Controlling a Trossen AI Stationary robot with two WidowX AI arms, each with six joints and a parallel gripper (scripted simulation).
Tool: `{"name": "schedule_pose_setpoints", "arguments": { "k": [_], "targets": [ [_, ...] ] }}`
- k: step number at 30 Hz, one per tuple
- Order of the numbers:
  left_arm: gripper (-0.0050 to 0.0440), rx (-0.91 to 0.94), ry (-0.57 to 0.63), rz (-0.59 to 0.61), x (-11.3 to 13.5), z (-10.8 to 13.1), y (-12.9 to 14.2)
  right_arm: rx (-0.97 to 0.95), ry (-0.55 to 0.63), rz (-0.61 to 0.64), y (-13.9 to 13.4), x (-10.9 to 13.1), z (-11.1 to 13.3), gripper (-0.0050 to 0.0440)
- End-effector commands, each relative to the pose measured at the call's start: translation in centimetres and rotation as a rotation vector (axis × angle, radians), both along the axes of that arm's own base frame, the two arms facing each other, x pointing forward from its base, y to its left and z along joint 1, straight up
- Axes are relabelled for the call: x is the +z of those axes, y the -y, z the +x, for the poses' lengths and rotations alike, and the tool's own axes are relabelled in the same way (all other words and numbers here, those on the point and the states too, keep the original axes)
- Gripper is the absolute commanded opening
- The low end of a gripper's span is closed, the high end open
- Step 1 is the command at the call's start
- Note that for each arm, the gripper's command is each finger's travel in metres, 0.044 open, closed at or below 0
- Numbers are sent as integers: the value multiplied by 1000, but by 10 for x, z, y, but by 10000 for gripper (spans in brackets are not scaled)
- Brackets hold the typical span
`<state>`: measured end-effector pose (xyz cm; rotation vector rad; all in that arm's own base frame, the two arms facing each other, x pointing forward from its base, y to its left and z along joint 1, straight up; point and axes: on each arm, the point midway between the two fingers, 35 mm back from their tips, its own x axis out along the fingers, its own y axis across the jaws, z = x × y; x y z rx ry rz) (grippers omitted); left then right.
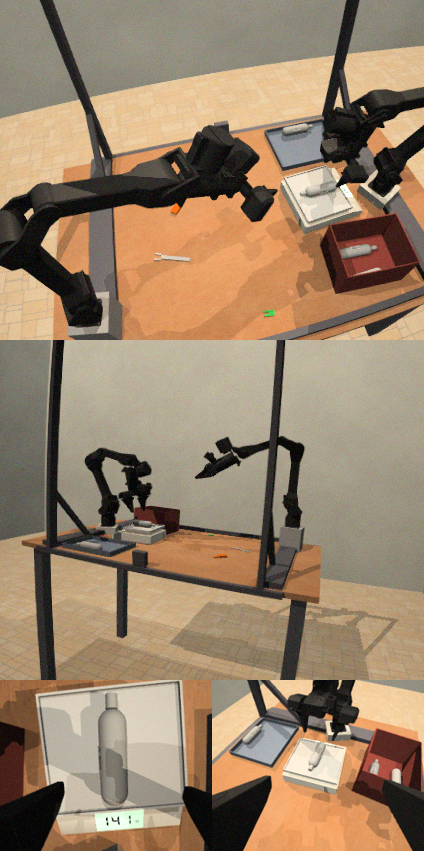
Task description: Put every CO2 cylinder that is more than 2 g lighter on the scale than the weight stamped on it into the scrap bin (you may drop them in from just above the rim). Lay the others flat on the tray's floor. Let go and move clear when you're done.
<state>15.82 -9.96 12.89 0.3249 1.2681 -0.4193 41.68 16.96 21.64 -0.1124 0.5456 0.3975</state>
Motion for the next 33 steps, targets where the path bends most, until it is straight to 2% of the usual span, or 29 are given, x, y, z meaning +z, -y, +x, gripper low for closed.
{"name": "schedule_pose_setpoints", "arguments": {
  "k": [1,3,5,10,14,32,33],
  "targets": [
    [440,-69,37,-24,-1,-37,-14,-23,19,7,-9,18,44,440],
    [440,-84,41,-25,-4,-51,-20,-28,7,2,-12,14,59,440],
    [440,-84,41,-25,-4,-51,-20,-28,7,2,-12,14,59,440],
    [440,-130,59,-41,-9,-75,-30,-39,21,7,-20,18,94,440],
    [440,-147,61,-48,-11,-84,-33,-43,22,8,-22,17,107,440],
    [440,-151,68,-52,-8,-85,-33,-41,22,8,-25,17,109,440],
    [416,-151,68,-52,-8,-85,-33,-41,22,8,-25,17,109,440]
  ]
}}
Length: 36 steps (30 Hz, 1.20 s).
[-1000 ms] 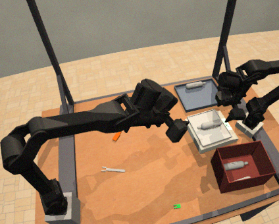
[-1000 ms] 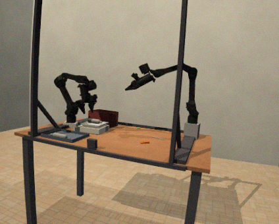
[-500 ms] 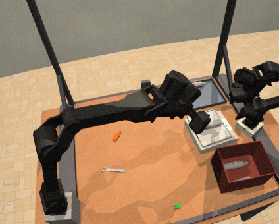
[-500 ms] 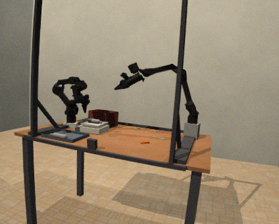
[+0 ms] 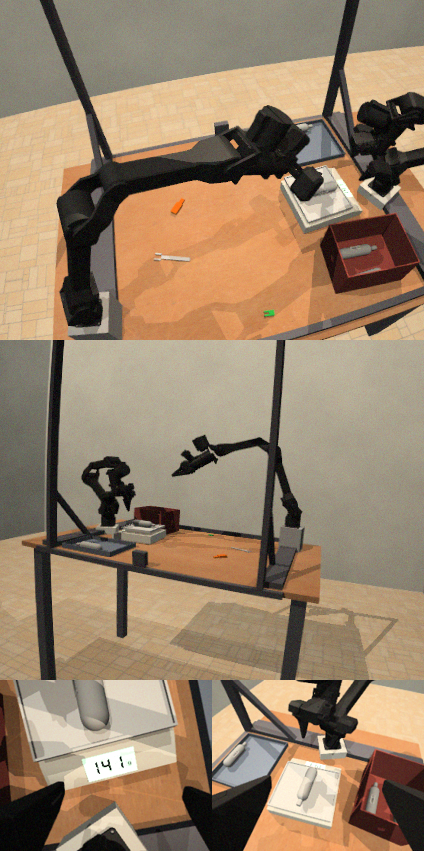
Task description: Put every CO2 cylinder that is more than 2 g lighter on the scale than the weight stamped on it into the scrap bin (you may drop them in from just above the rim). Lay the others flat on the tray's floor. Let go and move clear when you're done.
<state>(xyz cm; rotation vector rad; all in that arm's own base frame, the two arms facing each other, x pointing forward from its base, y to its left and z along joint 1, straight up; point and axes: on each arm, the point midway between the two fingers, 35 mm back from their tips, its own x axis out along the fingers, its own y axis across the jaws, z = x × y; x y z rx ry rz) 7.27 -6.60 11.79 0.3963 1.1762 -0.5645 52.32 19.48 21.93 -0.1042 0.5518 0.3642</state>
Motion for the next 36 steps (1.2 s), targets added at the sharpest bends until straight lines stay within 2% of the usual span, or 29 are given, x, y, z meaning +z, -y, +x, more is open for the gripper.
{"name": "schedule_pose_setpoints", "arguments": {
  "k": [1,4,6,9,15,21,23,29,36],
  "targets": [
    [392,4,6,-8,3,1,1,-7,27,10,1,14,3,440],
    [320,18,8,-12,8,8,6,-4,31,11,3,18,-7,440],
    [320,18,8,-12,8,8,6,-4,31,11,3,18,-7,440],
    [254,37,1,-8,11,19,14,6,31,12,4,19,-20,440],
    [254,113,-20,7,13,62,35,23,29,10,14,16,-65,440],
    [254,182,-40,18,4,106,47,36,26,10,25,6,-109,440],
    [254,182,-40,18,4,106,47,36,26,10,25,6,-109,440],
    [254,220,-52,23,-5,132,51,44,25,10,32,-3,-133,440],
    [254,226,-52,26,-7,136,51,42,25,10,34,-4,-135,440]
  ]
}}
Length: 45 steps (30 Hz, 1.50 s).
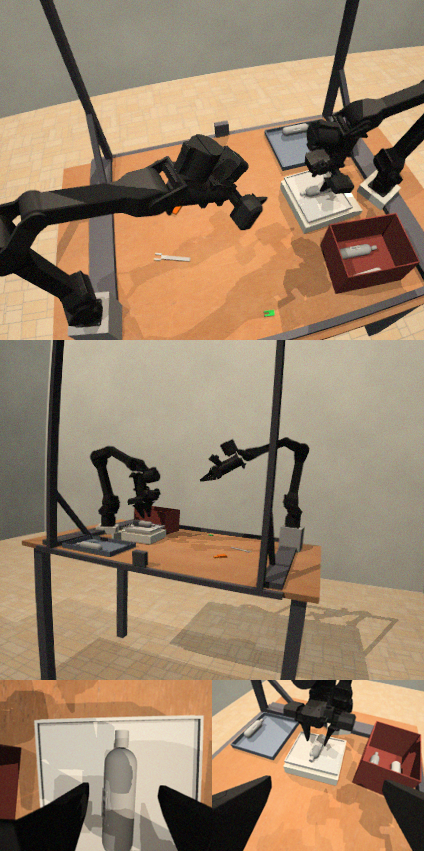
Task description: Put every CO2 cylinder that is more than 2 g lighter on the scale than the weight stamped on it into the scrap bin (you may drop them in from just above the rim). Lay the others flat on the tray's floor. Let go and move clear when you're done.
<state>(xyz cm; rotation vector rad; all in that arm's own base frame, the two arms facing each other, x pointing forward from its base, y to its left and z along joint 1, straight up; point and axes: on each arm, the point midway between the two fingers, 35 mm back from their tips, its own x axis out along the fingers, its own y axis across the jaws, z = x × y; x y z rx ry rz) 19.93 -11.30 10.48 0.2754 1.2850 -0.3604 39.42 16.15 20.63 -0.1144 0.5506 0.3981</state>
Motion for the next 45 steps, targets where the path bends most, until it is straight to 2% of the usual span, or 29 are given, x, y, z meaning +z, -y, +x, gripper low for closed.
{"name": "schedule_pose_setpoints", "arguments": {
  "k": [1,19,32,34,35,36,40,41,43,44,45],
  "targets": [
    [254,-1,19,-12,6,11,5,8,21,9,0,7,-6,440],
    [254,-2,-1,0,-24,12,5,3,20,8,0,7,-3,440],
    [254,-2,-1,0,-35,15,6,3,20,8,0,7,-3,440],
    [214,-2,7,-5,-32,17,7,3,20,8,0,7,-3,440],
    [214,-2,7,-5,-32,17,7,3,20,8,0,7,-3,440],
    [194,-2,7,-5,-32,17,7,3,20,8,0,7,-3,440],
    [194,-2,7,-5,-32,17,7,3,20,8,0,7,-3,440],
    [174,1,15,-9,-30,18,8,3,20,8,0,7,-3,440],
    [174,1,15,-9,-30,18,8,3,20,8,0,7,-3,440],
    [154,1,15,-9,-30,18,8,3,20,8,0,7,-3,440],
    [154,1,15,-9,-30,18,8,3,20,8,0,7,-3,440]
  ]
}}
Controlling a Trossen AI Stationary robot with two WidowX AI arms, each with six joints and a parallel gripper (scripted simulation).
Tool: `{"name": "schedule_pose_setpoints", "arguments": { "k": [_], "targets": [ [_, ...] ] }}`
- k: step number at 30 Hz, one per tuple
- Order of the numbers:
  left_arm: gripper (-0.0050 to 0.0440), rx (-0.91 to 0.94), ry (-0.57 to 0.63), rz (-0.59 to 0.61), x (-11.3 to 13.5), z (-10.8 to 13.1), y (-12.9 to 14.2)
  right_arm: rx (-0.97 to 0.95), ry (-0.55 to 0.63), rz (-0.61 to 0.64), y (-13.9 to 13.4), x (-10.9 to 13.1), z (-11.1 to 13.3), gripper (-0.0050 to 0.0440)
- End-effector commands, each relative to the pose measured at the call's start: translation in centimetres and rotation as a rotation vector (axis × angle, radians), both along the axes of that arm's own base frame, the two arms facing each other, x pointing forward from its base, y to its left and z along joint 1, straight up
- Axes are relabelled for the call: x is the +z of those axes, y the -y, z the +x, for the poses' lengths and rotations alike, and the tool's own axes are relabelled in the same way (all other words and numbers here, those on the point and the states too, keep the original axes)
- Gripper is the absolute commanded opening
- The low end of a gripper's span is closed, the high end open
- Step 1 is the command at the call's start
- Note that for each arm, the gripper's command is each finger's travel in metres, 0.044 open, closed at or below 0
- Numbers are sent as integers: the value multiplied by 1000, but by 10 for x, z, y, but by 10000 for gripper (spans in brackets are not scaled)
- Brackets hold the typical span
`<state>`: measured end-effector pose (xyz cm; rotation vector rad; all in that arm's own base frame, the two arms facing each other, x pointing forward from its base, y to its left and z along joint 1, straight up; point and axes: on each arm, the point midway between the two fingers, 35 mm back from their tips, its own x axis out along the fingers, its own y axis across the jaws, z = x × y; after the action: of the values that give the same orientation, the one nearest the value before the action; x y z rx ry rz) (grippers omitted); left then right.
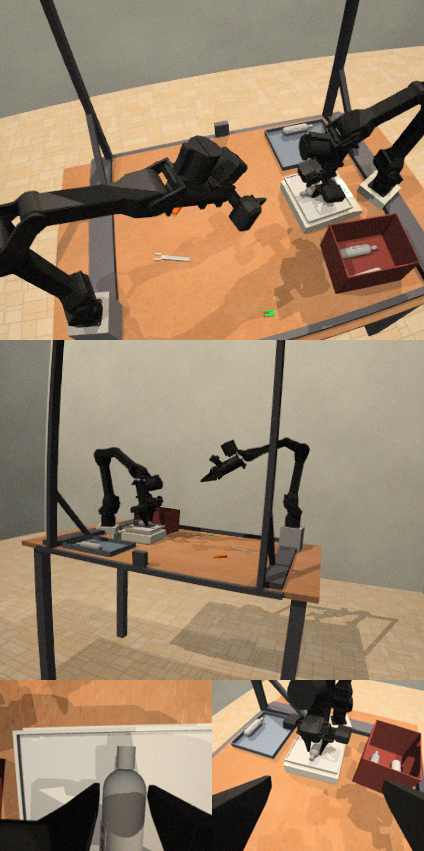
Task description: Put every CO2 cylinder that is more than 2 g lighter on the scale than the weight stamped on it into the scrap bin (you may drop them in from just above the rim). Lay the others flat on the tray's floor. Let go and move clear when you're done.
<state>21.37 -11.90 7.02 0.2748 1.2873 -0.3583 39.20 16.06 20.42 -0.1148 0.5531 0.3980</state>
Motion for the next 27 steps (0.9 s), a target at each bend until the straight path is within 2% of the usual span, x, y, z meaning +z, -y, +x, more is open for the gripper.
{"name": "schedule_pose_setpoints", "arguments": {
  "k": [1,2,12,13,16,25,27],
  "targets": [
    [154,-1,17,-10,5,3,2,3,22,9,-1,10,0,440],
    [134,-1,17,-10,5,3,2,3,22,9,-1,10,0,440],
    [94,-1,17,-10,5,2,1,3,22,9,-1,10,0,440],
    [70,-3,22,-13,7,2,1,3,22,9,-1,10,0,440],
    [0,-3,33,-19,21,5,3,3,22,9,-1,10,0,440],
    [-4,-3,40,-23,95,4,2,3,22,9,-1,10,0,440],
    [-4,-3,40,-23,95,4,2,3,22,9,-1,10,0,440]
  ]
}}
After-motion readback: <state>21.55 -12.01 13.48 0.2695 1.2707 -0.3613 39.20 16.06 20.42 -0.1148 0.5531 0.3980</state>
